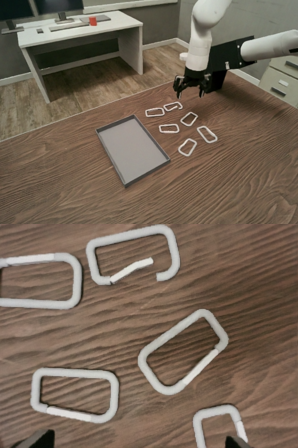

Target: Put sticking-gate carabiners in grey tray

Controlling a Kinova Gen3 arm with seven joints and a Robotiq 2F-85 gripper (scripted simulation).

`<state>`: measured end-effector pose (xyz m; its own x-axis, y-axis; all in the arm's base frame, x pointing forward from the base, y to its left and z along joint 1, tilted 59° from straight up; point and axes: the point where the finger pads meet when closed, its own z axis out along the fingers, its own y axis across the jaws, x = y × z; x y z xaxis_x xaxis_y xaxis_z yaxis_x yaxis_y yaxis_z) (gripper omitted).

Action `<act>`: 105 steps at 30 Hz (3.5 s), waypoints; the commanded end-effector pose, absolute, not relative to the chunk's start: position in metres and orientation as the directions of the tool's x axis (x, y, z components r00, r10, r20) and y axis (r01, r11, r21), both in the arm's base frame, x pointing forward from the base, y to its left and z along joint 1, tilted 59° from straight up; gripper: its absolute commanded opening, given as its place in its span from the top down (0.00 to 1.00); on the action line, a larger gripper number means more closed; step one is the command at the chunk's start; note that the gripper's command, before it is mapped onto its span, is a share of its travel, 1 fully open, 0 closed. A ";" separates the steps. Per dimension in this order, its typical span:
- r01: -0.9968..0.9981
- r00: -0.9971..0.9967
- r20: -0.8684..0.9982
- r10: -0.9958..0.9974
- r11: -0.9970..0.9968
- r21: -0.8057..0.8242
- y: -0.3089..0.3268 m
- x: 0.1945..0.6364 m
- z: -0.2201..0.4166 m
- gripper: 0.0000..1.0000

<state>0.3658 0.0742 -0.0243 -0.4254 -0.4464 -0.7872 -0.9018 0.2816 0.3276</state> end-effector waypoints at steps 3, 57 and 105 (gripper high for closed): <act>-0.901 -0.426 -0.787 -0.447 0.287 0.325 0.071 0.367 -0.024 0.00; -0.985 -0.153 -0.847 -0.509 0.145 0.092 -0.059 0.415 0.023 0.00; -0.816 0.572 -0.671 -0.472 -0.247 -0.522 -0.058 0.415 0.025 0.00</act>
